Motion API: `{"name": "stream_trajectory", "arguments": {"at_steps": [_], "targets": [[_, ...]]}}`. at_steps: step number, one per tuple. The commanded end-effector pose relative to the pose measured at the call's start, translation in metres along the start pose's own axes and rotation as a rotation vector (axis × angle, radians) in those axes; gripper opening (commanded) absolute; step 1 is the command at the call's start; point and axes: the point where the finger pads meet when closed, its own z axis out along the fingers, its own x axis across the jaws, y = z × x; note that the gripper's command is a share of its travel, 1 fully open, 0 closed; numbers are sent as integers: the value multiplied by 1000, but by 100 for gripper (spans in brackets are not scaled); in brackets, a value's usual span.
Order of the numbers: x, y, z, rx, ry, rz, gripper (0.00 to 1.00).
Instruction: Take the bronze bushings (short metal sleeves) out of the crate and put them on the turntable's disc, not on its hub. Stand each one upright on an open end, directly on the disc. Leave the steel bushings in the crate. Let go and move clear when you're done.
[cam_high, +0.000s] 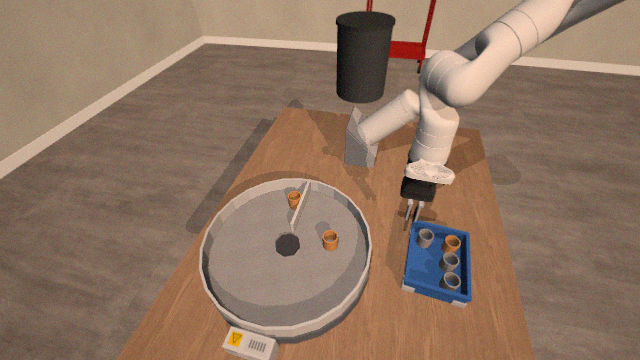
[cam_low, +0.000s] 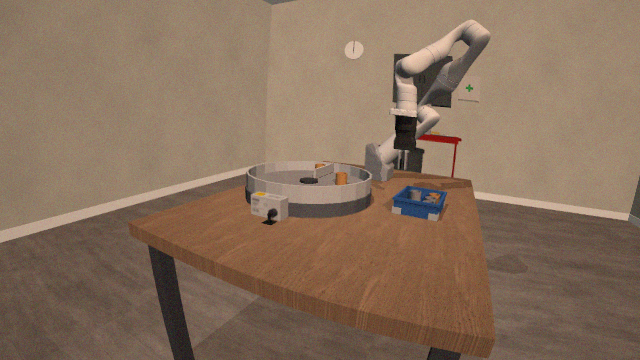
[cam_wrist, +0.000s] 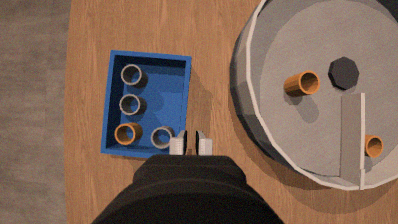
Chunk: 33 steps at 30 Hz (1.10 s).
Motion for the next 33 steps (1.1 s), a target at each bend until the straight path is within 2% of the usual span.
{"name": "stream_trajectory", "arguments": {"at_steps": [1, 7, 9, 13, 33], "targets": [[-42, -2, -4, 12, 12, -16, 36], [-88, 0, -3, 14, 13, -25, 36], [-88, 0, -3, 14, 13, -25, 36], [-103, 4, -2, 11, 12, -29, 36], [-107, 6, -1, 7, 11, -25, 36]]}}
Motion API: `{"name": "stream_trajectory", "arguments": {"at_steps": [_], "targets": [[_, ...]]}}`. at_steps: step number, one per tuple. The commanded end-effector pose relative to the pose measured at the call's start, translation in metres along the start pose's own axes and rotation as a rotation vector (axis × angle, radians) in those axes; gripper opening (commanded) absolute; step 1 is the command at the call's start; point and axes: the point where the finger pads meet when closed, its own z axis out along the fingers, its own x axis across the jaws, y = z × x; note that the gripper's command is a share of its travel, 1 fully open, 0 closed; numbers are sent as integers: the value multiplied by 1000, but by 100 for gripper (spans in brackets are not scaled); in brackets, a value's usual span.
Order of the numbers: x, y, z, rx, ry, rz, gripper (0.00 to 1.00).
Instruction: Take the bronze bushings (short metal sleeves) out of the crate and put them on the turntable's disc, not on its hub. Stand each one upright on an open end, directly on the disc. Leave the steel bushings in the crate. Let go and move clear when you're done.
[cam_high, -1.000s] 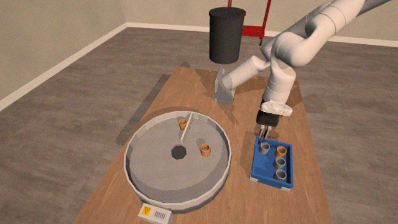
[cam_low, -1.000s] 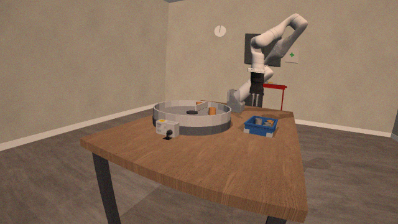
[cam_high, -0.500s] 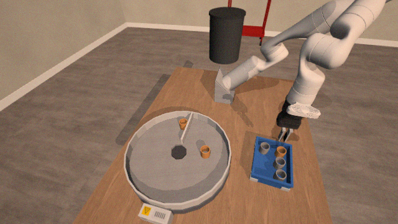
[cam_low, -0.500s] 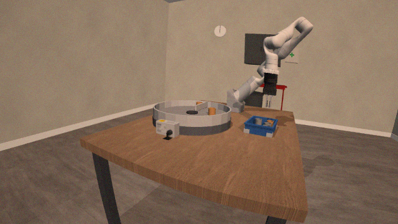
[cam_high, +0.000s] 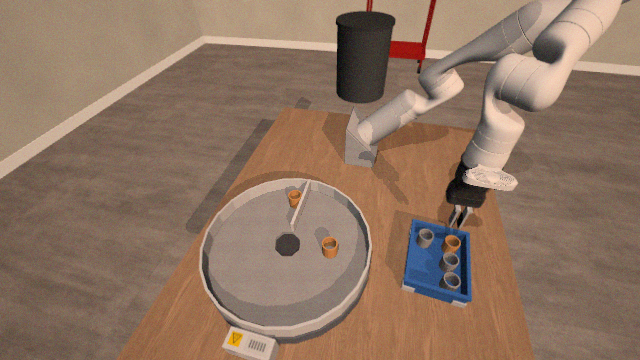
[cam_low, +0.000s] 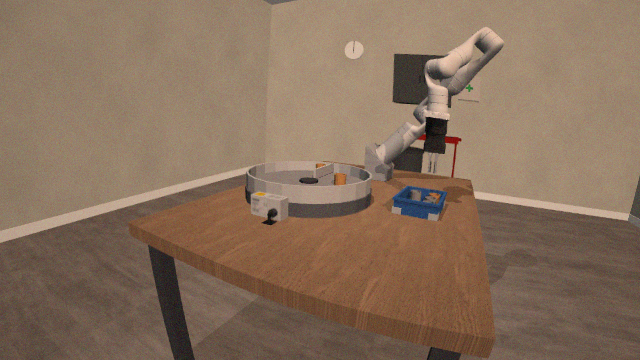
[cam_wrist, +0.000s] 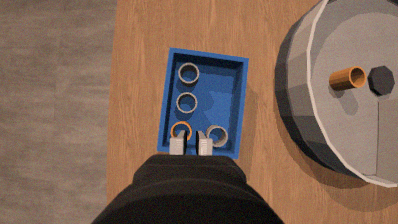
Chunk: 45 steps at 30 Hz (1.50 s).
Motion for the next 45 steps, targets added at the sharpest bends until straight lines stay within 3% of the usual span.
{"name": "stream_trajectory", "arguments": {"at_steps": [1, 45], "targets": [[-3, -1, -1, 1, -4, 4, 36], [-7, 0, -1, 1, -3, 3, 36]]}}
